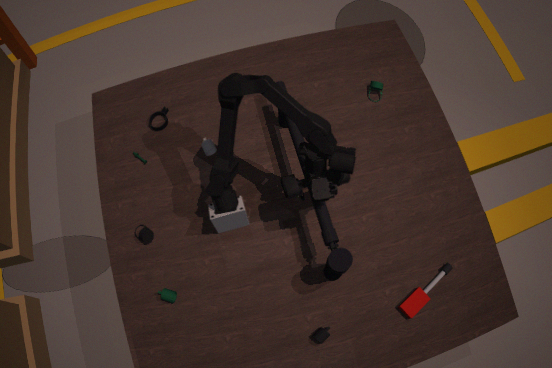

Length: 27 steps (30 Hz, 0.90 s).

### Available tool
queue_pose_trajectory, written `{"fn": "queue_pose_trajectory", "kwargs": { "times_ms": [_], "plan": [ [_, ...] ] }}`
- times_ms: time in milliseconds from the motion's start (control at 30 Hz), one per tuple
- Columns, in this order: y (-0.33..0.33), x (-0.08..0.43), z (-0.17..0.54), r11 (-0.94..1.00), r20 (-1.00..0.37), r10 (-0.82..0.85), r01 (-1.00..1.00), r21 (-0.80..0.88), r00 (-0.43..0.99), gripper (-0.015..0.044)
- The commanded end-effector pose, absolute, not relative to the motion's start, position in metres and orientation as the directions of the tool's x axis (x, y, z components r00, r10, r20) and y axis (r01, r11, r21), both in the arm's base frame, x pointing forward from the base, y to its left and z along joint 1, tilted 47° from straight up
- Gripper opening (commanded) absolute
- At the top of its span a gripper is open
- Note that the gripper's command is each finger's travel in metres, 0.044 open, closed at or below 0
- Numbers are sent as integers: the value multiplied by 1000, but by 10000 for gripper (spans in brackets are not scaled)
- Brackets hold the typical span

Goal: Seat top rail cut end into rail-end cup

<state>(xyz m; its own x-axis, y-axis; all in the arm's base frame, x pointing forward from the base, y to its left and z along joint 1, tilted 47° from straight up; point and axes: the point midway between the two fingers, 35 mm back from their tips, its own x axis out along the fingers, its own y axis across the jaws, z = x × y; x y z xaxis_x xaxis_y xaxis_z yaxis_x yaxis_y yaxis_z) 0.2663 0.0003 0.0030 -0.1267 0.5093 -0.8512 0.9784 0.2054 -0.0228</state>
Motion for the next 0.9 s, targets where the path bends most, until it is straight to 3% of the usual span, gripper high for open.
{"fn": "queue_pose_trajectory", "kwargs": {
  "times_ms": [0, 867],
  "plan": [
    [0, 268, 28, 205, -853, 507, 979, -16, -121, 440],
    [-22, 270, 81, 208, -855, 506, 978, -10, -117, 440]
  ]
}}
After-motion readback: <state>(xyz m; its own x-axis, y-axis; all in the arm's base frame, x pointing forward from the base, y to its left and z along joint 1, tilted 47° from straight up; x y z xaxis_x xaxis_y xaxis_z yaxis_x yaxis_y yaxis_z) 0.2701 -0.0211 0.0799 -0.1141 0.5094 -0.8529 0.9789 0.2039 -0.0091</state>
